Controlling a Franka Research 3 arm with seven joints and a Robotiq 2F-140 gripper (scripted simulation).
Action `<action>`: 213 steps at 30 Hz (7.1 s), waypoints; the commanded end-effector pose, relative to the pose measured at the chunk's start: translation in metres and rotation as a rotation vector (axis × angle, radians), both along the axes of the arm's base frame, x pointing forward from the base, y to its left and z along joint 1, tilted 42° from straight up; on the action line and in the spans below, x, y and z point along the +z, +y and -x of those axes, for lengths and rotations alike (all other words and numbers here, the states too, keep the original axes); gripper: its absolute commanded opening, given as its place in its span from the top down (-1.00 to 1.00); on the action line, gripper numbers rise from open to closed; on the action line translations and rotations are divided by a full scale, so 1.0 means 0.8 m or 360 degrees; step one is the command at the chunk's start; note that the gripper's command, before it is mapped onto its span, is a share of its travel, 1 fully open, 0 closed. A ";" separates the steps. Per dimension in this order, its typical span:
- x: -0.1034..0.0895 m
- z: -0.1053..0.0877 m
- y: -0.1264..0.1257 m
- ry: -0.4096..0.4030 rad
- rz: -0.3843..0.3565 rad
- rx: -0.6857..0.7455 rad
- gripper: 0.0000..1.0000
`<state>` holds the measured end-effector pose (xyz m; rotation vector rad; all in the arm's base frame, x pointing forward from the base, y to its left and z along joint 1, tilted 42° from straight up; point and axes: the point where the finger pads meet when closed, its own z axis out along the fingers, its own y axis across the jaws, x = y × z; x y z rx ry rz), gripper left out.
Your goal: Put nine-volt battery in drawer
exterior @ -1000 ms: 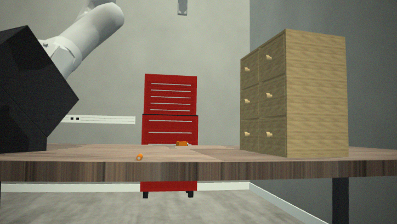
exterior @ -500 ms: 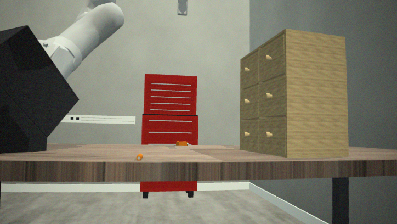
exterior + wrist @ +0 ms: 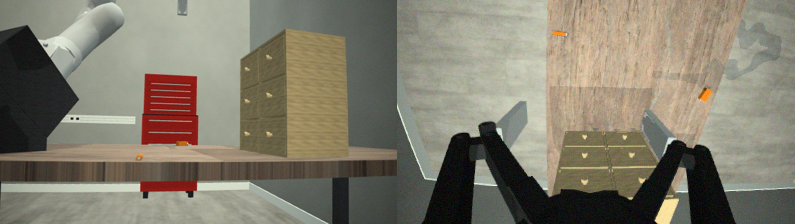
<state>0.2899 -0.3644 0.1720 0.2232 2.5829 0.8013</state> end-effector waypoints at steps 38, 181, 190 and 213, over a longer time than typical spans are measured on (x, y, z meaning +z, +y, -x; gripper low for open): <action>-0.141 -0.144 0.100 -0.0402 0.0037 -0.0183 -1.00; -0.221 -0.376 0.160 -0.1057 0.0041 -0.0590 0.44; -0.221 -0.376 0.160 -0.1057 0.0041 -0.0590 0.44; -0.220 -0.377 0.158 -0.1057 0.0041 -0.0595 0.44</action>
